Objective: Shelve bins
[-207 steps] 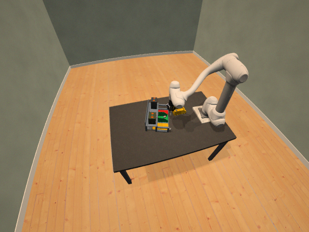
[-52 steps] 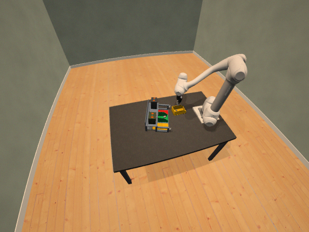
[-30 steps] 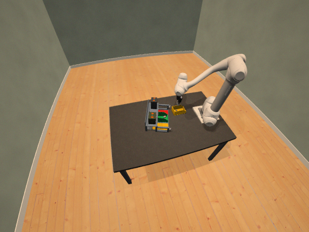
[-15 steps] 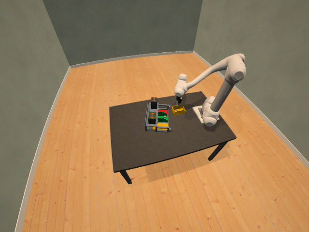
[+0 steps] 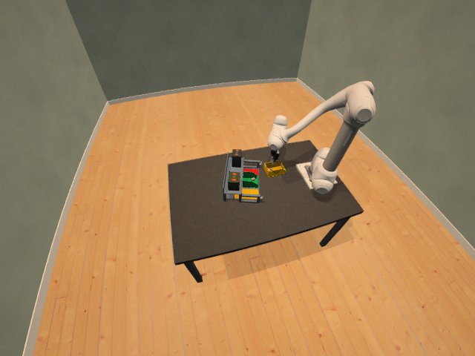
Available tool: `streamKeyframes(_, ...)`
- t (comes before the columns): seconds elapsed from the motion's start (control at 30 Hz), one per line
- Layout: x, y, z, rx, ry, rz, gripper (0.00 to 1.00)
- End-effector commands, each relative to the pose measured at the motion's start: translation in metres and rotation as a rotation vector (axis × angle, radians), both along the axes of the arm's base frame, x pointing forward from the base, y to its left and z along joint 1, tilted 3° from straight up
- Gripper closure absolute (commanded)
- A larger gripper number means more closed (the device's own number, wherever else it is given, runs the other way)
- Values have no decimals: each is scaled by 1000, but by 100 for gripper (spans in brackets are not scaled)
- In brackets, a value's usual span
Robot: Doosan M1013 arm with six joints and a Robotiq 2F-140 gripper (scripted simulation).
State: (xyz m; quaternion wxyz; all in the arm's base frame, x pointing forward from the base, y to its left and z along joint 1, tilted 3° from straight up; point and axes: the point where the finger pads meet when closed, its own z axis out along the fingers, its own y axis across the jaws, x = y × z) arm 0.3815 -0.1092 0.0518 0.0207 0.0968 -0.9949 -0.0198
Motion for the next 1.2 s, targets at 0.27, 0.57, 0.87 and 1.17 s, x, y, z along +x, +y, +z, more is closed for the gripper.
streamKeyframes(0.27, 0, 0, -11, 0, 0, 0, 76)
streamKeyframes(0.57, -1, 1, -14, 0, 0, 0, 76)
streamKeyframes(0.87, -1, 1, -14, 0, 0, 0, 76)
streamKeyframes(1.17, -1, 1, -14, 0, 0, 0, 76)
